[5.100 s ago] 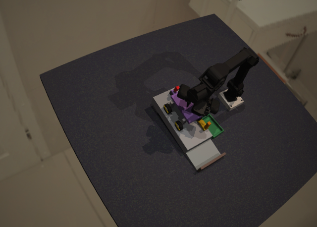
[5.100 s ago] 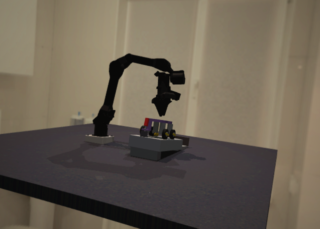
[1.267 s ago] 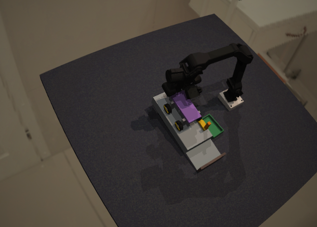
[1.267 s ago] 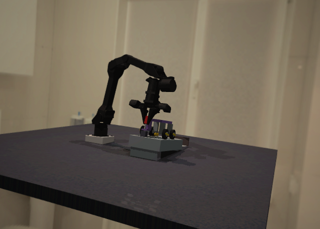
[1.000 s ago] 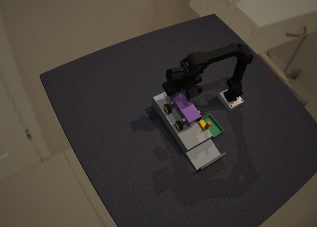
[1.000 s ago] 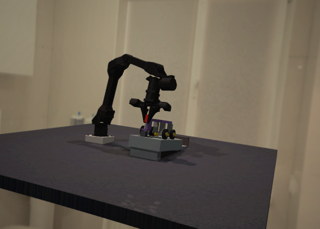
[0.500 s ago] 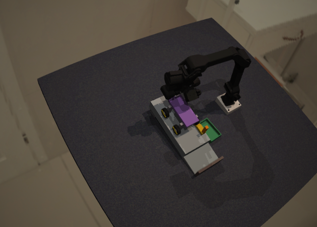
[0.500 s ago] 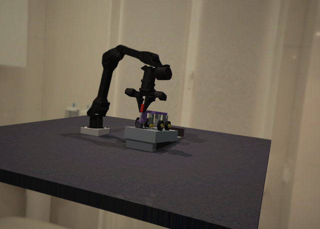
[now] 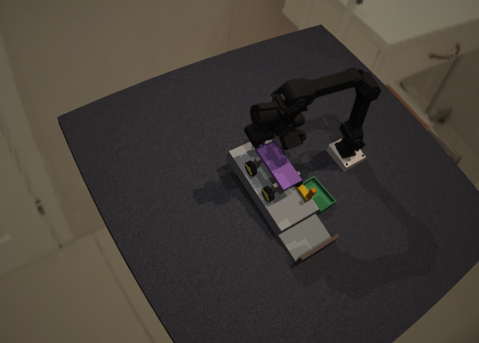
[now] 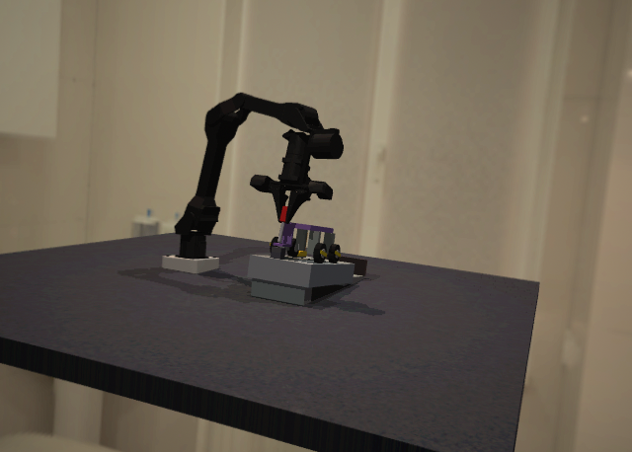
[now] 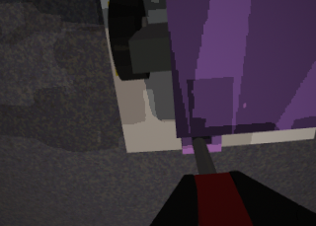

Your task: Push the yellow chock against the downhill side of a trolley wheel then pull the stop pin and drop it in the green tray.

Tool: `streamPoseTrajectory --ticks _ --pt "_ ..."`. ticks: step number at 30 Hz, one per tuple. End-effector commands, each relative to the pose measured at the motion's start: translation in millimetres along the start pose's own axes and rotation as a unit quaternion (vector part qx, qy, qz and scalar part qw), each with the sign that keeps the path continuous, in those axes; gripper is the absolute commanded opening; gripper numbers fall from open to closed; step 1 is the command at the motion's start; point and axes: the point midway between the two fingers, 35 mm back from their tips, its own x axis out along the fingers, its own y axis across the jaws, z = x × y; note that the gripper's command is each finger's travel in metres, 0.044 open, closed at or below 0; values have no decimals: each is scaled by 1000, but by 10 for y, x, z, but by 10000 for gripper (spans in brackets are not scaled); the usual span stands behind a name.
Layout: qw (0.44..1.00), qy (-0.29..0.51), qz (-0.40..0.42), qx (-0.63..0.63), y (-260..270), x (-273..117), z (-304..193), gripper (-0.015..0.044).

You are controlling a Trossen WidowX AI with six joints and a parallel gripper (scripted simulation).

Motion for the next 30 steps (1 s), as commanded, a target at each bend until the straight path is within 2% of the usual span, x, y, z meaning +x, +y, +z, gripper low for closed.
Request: streamPoseTrajectory --ticks 1,30 --pt "1000 3 -1 3 -7 -41 -24 0" --pt "1000 5 -1 3 -8 -48 -348 0"
